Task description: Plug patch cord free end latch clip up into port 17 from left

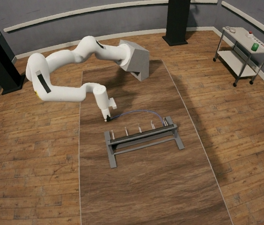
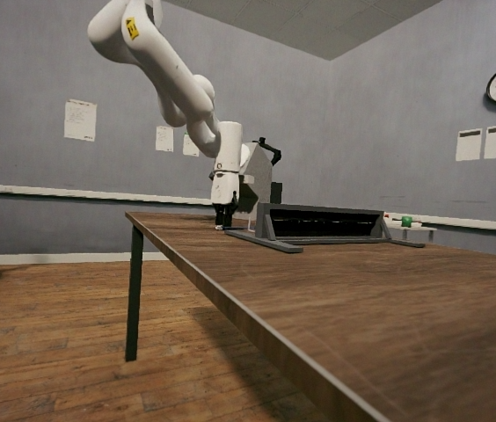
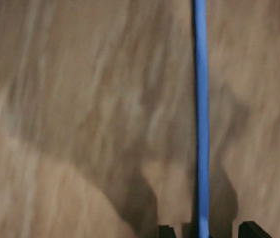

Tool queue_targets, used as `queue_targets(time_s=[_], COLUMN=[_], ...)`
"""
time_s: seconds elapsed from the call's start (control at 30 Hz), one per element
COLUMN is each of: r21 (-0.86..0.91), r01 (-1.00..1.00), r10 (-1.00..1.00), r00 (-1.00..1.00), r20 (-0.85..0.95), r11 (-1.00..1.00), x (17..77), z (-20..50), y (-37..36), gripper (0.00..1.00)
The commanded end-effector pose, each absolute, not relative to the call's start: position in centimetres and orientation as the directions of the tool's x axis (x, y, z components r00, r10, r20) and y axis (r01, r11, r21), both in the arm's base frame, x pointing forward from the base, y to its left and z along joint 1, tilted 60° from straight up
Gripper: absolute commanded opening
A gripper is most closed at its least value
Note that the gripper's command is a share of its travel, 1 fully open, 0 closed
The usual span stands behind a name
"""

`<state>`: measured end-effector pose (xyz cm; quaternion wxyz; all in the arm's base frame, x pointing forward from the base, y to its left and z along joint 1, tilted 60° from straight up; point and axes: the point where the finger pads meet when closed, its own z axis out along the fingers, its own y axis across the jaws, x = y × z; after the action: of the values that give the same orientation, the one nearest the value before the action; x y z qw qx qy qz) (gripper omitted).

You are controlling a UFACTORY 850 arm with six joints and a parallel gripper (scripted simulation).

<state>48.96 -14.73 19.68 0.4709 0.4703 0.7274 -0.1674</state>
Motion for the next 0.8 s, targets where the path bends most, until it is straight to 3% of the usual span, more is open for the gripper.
queue_targets(time_s=[0.0,0.77], r21=[0.200,0.200], r01=[0.842,0.842], r10=[0.526,0.526], r00=[-0.114,-0.114], r20=[-0.842,-0.842], r11=[0.502,0.502], x=[48.99,49.26], z=[19.67,19.41], y=[-14.73,-15.09], gripper=[0.39,0.39])
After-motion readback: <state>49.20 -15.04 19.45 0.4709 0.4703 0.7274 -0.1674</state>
